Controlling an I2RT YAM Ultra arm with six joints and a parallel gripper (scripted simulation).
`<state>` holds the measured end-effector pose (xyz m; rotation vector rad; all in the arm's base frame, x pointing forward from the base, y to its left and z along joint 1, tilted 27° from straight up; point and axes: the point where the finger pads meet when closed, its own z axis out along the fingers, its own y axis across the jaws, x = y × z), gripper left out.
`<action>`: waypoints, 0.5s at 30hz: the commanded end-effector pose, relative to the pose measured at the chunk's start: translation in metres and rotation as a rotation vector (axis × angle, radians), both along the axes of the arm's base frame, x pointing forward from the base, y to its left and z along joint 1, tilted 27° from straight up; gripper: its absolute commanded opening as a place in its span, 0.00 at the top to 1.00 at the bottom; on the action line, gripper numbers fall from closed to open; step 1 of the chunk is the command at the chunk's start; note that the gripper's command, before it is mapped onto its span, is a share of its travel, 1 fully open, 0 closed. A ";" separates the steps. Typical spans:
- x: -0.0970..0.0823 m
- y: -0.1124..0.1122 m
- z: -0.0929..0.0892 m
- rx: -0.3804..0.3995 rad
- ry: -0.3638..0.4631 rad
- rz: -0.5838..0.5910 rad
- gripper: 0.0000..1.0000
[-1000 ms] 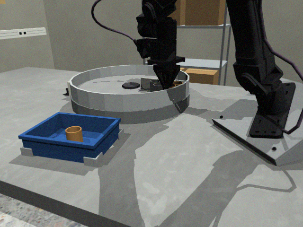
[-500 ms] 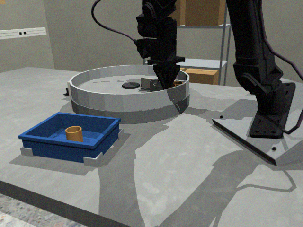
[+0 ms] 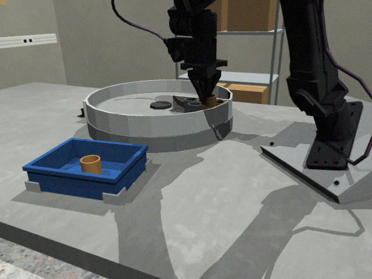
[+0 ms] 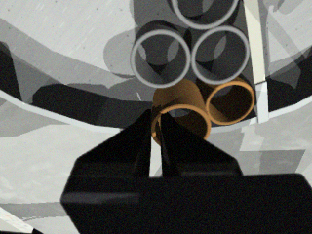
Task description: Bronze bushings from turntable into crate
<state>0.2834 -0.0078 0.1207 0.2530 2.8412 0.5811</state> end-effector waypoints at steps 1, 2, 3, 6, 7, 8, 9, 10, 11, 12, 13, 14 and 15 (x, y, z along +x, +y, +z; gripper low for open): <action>-0.003 -0.015 0.026 -0.030 -0.032 -0.009 1.00; -0.004 -0.016 0.030 -0.028 -0.032 -0.009 1.00; -0.005 -0.018 0.034 -0.029 -0.032 -0.009 1.00; -0.009 -0.021 0.044 -0.026 -0.033 -0.008 1.00; -0.009 -0.022 0.047 -0.024 -0.034 -0.008 1.00; -0.010 -0.023 0.049 -0.023 -0.034 -0.008 1.00; -0.011 -0.023 0.051 -0.022 -0.035 -0.008 1.00; -0.011 -0.023 0.052 -0.021 -0.035 -0.008 1.00; -0.011 -0.024 0.052 -0.019 -0.032 -0.008 1.00; -0.011 -0.024 0.052 -0.019 -0.031 -0.008 1.00; -0.011 -0.024 0.052 -0.019 -0.031 -0.008 1.00; -0.011 -0.024 0.052 -0.019 -0.031 -0.008 1.00; -0.011 -0.024 0.052 -0.019 -0.031 -0.008 1.00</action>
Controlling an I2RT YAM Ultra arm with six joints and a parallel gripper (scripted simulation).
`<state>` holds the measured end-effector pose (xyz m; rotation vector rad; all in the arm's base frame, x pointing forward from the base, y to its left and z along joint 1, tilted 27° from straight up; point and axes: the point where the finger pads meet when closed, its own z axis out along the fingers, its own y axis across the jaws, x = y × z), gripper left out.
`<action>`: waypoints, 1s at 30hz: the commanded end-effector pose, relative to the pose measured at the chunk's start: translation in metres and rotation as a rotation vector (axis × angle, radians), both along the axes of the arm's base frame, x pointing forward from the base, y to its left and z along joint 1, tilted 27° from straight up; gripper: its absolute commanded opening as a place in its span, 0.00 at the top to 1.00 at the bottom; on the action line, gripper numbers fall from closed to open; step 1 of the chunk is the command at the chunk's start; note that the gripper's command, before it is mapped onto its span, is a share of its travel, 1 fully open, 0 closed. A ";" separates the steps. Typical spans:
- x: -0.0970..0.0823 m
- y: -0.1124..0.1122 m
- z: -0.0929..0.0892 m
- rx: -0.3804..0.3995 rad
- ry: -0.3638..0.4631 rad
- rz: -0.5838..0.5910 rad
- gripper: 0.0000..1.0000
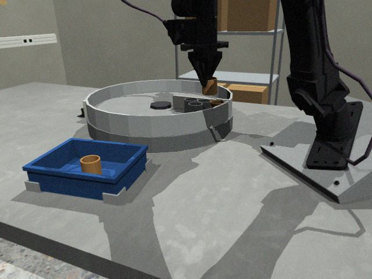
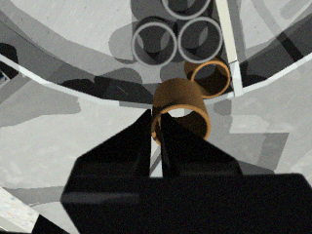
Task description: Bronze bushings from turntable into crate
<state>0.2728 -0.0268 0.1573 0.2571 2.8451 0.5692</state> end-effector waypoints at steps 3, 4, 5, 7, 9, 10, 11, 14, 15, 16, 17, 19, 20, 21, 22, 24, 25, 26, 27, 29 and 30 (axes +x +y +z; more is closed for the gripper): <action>-0.001 -0.005 0.016 -0.011 -0.034 -0.004 1.00; -0.001 -0.005 0.016 -0.011 -0.034 -0.004 1.00; -0.001 -0.005 0.016 -0.011 -0.034 -0.004 1.00; 0.001 -0.006 0.016 -0.013 -0.040 -0.006 1.00; 0.002 -0.006 0.016 -0.014 -0.043 -0.007 1.00; 0.002 -0.006 0.016 -0.014 -0.043 -0.007 1.00; 0.002 -0.006 0.016 -0.014 -0.043 -0.007 1.00; 0.002 -0.006 0.016 -0.014 -0.043 -0.007 1.00; 0.002 -0.006 0.016 -0.014 -0.043 -0.007 1.00; 0.002 -0.006 0.016 -0.014 -0.043 -0.007 1.00; 0.002 -0.006 0.016 -0.014 -0.043 -0.007 1.00; 0.002 -0.006 0.016 -0.014 -0.043 -0.007 1.00; 0.002 -0.006 0.016 -0.014 -0.043 -0.007 1.00; 0.002 -0.006 0.016 -0.014 -0.043 -0.007 1.00; 0.002 -0.006 0.016 -0.014 -0.043 -0.007 1.00; 0.002 -0.006 0.016 -0.014 -0.043 -0.007 1.00; 0.002 -0.006 0.016 -0.014 -0.043 -0.007 1.00; 0.002 -0.006 0.016 -0.014 -0.043 -0.007 1.00; 0.002 -0.006 0.016 -0.014 -0.043 -0.007 1.00; 0.002 -0.006 0.016 -0.014 -0.043 -0.007 1.00; 0.002 -0.006 0.016 -0.014 -0.043 -0.007 1.00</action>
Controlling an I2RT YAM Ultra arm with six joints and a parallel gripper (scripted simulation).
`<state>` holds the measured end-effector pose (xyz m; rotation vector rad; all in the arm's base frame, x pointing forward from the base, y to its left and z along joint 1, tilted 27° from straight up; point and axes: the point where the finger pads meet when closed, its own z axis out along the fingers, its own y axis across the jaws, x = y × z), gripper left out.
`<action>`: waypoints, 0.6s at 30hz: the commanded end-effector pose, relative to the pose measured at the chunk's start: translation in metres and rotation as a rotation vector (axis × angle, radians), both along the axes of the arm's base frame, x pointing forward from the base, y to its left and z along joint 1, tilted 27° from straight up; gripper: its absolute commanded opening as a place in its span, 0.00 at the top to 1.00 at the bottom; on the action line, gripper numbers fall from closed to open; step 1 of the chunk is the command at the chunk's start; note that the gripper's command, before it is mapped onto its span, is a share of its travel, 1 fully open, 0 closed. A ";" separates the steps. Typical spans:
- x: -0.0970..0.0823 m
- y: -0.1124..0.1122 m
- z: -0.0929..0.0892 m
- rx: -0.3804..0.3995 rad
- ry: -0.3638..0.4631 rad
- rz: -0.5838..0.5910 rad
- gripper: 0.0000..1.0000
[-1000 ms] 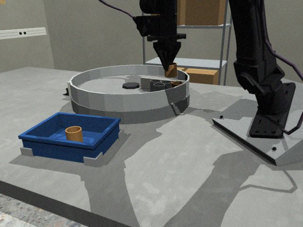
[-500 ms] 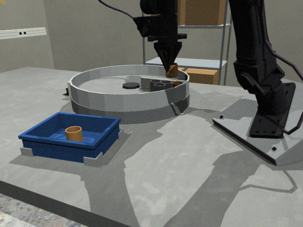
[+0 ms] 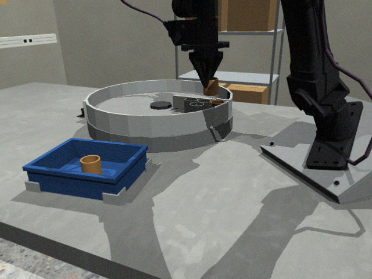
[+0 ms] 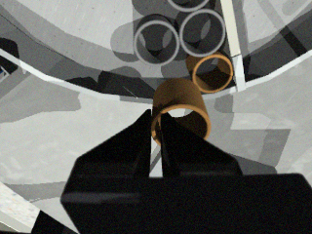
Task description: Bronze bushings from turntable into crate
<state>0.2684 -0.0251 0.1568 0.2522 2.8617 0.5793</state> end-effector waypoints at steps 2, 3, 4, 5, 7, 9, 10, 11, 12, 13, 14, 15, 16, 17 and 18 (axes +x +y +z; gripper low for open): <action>0.006 -0.008 0.017 -0.019 -0.059 -0.016 1.00; 0.006 -0.008 0.017 -0.019 -0.059 -0.016 1.00; 0.006 -0.008 0.017 -0.019 -0.059 -0.016 1.00; 0.006 -0.008 0.017 -0.019 -0.059 -0.016 1.00; 0.006 -0.008 0.017 -0.019 -0.059 -0.016 1.00; 0.006 -0.007 0.018 -0.020 -0.060 -0.020 1.00; 0.006 -0.007 0.018 -0.019 -0.059 -0.024 1.00; 0.006 -0.006 0.018 -0.019 -0.058 -0.024 1.00; 0.006 -0.002 0.018 -0.019 -0.057 -0.013 1.00; 0.006 0.001 0.019 -0.020 -0.056 -0.006 1.00; 0.006 0.002 0.019 -0.020 -0.056 -0.006 1.00; 0.006 0.003 0.020 -0.022 -0.054 -0.006 1.00; 0.006 0.005 0.020 -0.023 -0.053 -0.007 1.00; 0.005 0.006 0.021 -0.025 -0.051 -0.007 1.00; 0.005 0.009 0.022 -0.025 -0.050 -0.007 1.00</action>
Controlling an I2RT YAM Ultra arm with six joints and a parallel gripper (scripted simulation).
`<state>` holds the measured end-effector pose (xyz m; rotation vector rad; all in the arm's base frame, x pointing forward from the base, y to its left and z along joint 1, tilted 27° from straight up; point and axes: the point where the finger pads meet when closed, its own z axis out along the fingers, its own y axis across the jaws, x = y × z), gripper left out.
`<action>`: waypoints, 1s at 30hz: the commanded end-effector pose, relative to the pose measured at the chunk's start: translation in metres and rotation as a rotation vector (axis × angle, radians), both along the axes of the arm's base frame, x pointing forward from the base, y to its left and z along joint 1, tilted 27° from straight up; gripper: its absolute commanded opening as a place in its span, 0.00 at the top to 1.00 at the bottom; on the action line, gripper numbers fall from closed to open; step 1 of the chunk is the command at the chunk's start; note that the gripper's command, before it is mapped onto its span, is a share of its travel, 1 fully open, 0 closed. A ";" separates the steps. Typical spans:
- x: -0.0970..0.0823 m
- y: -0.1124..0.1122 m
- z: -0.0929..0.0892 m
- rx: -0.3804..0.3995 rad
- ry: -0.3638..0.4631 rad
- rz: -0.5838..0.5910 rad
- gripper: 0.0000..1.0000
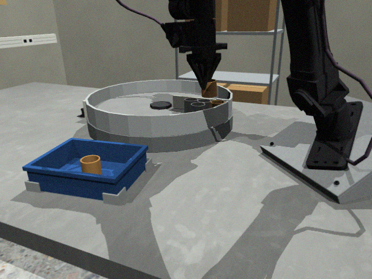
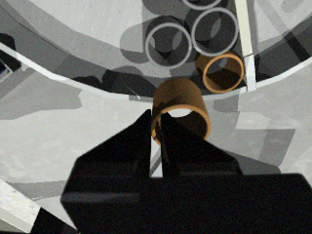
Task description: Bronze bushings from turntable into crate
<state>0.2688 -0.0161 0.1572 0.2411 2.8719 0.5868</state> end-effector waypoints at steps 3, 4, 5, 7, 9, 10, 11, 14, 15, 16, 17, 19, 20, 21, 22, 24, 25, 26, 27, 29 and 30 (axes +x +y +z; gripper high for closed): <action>0.005 0.006 0.024 -0.027 -0.059 -0.018 1.00; 0.005 0.006 0.024 -0.027 -0.059 -0.018 1.00; 0.006 0.009 0.026 -0.028 -0.062 -0.018 1.00; 0.008 0.015 0.030 -0.028 -0.070 -0.018 1.00; 0.008 0.024 0.034 -0.026 -0.069 -0.018 1.00; 0.009 0.029 0.036 -0.025 -0.069 -0.018 1.00; 0.009 0.034 0.038 -0.024 -0.069 -0.018 1.00; 0.010 0.050 0.045 -0.020 -0.069 -0.018 1.00; 0.010 0.055 0.048 -0.019 -0.069 -0.018 1.00; 0.010 0.061 0.051 -0.018 -0.069 -0.018 1.00; 0.010 0.068 0.054 -0.016 -0.068 -0.018 1.00; 0.010 0.080 0.059 -0.014 -0.066 -0.018 1.00; 0.010 0.080 0.059 -0.014 -0.066 -0.018 1.00; 0.010 0.080 0.059 -0.014 -0.066 -0.018 1.00; 0.012 0.087 0.057 -0.013 -0.044 -0.018 1.00; 0.015 0.101 0.059 -0.013 -0.032 -0.018 1.00; 0.015 0.108 0.062 -0.013 -0.029 -0.018 1.00; 0.015 0.115 0.066 -0.013 -0.026 -0.019 1.00; 0.015 0.122 0.069 -0.013 -0.027 -0.019 1.00; 0.017 0.138 0.076 -0.012 -0.027 -0.019 1.00; 0.017 0.146 0.080 -0.012 -0.028 -0.019 1.00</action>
